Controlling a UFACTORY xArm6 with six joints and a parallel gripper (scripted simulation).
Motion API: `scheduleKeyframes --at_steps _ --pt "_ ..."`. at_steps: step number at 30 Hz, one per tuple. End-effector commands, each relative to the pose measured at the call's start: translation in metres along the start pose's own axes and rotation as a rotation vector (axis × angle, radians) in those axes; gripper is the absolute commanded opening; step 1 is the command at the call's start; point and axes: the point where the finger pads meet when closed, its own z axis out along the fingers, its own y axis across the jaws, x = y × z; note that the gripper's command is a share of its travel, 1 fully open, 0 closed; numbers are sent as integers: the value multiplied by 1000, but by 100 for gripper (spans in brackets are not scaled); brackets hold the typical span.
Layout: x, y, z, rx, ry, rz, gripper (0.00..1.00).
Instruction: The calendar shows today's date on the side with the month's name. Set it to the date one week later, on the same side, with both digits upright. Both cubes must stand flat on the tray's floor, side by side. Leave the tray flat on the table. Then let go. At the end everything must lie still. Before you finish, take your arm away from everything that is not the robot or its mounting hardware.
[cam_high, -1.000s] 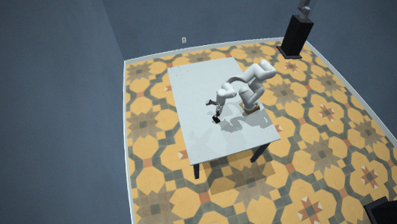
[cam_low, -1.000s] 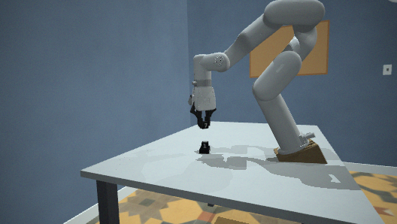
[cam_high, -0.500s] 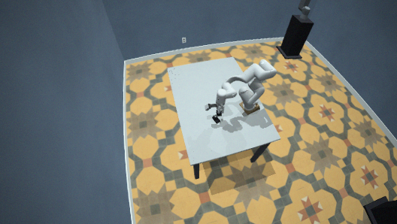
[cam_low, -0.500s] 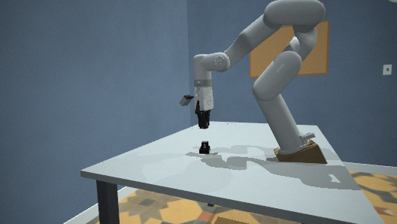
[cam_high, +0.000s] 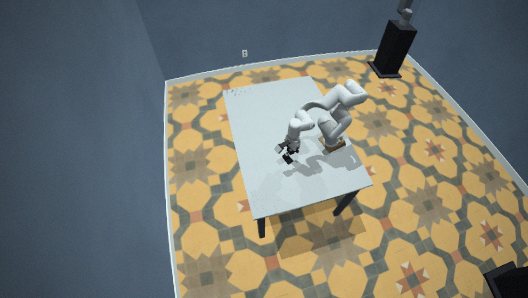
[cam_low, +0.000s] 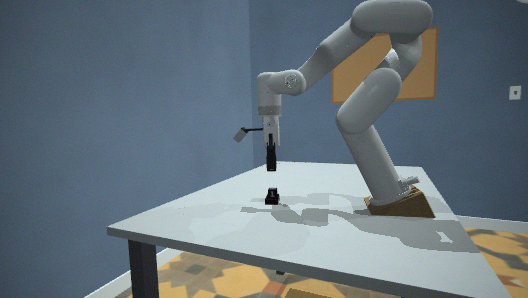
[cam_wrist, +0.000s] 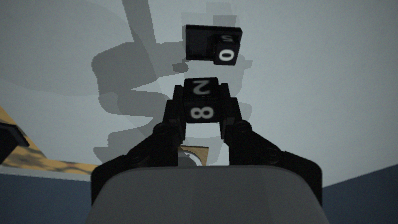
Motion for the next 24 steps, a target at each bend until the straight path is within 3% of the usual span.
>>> scheduleKeyframes --at_steps 1,24 --pt "1 0 -1 16 7 -143 27" --pt "1 0 -1 13 13 -889 27"
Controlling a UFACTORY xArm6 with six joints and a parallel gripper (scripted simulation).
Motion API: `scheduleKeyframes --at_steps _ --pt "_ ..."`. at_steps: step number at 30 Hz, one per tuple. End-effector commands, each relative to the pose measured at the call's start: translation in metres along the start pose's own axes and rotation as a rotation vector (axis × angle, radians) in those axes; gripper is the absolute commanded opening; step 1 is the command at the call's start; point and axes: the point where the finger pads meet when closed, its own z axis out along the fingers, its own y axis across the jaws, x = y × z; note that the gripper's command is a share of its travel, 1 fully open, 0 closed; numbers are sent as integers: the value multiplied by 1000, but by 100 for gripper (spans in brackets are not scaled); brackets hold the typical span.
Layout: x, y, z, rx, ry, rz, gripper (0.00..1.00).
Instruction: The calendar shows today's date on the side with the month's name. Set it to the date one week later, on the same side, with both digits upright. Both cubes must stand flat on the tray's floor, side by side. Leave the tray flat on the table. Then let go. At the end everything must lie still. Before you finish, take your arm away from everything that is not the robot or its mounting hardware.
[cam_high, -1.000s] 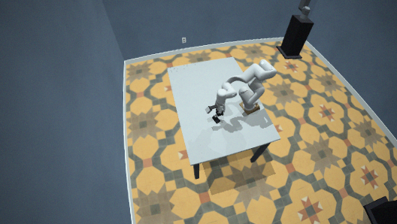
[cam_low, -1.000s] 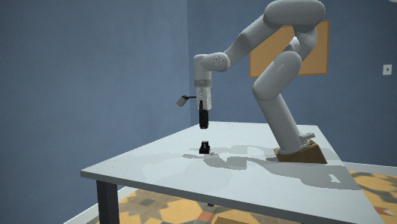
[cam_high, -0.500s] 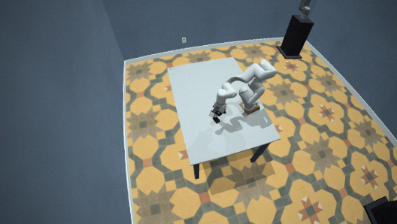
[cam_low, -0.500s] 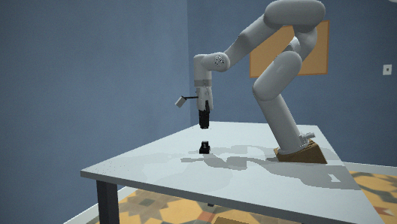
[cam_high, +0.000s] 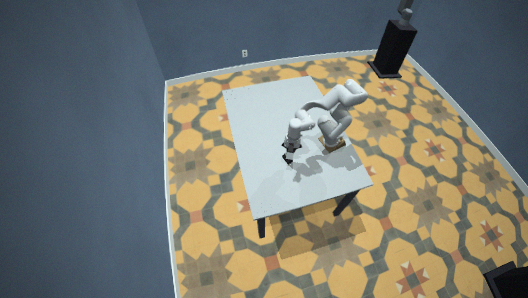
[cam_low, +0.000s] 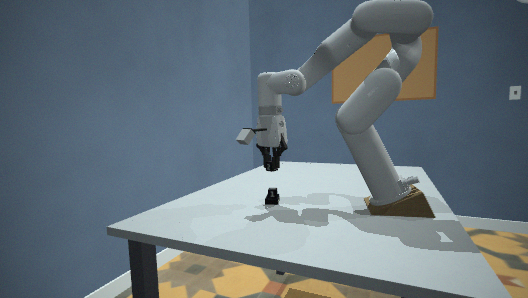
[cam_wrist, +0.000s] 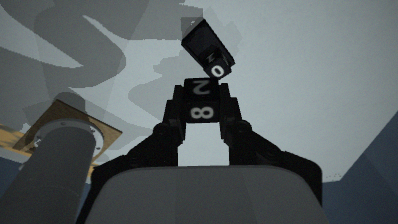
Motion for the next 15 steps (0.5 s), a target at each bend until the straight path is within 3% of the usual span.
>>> scheduleKeyframes --at_steps 1,15 --pt "1 1 -1 7 16 -82 27" --pt "1 0 -1 3 18 -560 27"
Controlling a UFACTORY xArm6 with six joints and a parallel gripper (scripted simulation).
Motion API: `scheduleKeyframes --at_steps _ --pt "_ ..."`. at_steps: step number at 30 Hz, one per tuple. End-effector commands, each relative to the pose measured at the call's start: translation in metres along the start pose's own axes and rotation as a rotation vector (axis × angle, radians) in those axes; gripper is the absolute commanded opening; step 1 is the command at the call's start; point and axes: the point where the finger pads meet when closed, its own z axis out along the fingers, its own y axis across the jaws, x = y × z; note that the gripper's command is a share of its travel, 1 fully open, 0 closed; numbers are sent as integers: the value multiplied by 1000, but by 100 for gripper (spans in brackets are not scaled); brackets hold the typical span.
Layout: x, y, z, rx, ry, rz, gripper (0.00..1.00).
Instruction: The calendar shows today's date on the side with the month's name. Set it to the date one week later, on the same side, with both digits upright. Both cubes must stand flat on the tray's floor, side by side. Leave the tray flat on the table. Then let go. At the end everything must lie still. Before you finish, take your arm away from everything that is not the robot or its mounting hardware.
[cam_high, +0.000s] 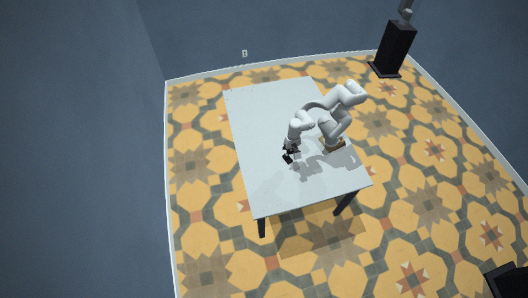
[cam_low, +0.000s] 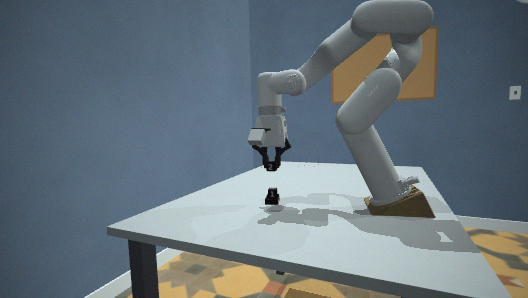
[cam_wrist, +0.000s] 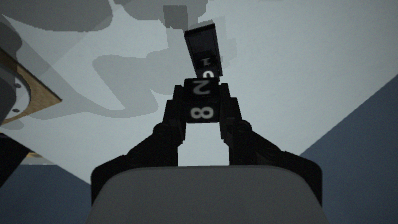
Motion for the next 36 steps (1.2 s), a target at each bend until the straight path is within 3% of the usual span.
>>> scheduleKeyframes --at_steps 1,27,36 --pt "0 1 -1 -2 15 -120 27" --pt "0 1 -1 -2 15 -193 27" --pt "0 1 11 -2 16 -194 27"
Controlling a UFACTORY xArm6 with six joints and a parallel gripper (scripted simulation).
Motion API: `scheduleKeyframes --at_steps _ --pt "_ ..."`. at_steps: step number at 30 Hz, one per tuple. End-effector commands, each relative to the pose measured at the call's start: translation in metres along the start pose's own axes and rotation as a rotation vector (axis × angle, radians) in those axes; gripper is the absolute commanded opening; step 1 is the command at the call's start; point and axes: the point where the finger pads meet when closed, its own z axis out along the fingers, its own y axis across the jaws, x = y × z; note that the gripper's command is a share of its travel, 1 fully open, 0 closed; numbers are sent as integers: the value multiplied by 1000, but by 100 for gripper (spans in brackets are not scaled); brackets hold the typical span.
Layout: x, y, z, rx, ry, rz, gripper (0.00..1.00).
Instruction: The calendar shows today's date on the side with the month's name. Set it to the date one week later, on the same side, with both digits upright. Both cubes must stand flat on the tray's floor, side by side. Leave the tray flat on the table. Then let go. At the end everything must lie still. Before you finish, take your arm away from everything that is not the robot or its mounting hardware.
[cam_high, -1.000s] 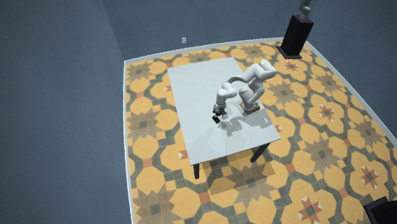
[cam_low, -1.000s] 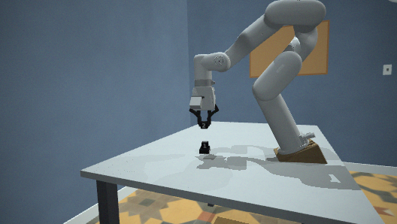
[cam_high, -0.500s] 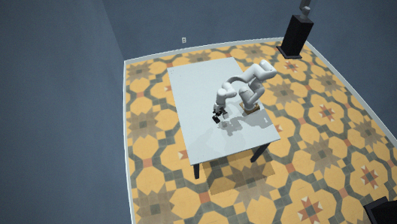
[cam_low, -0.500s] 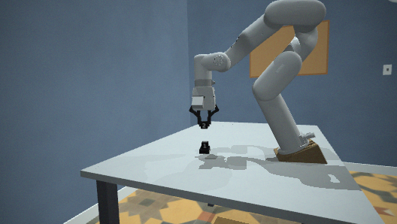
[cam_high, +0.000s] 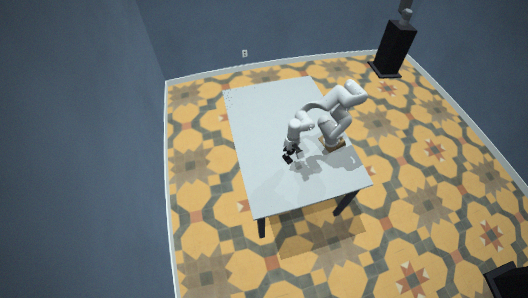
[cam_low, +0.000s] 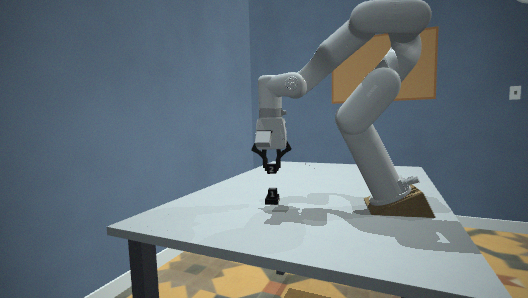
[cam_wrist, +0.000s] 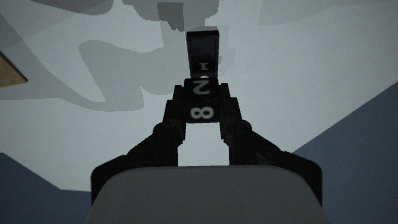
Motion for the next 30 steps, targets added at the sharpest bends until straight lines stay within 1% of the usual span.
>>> scheduleKeyframes --at_steps 1,16,24,30 --pt "0 1 3 -3 0 0 27" --pt "-2 1 49 -3 0 0 27" --pt "-2 1 56 -3 0 0 27" --pt "-2 1 57 -3 0 0 27"
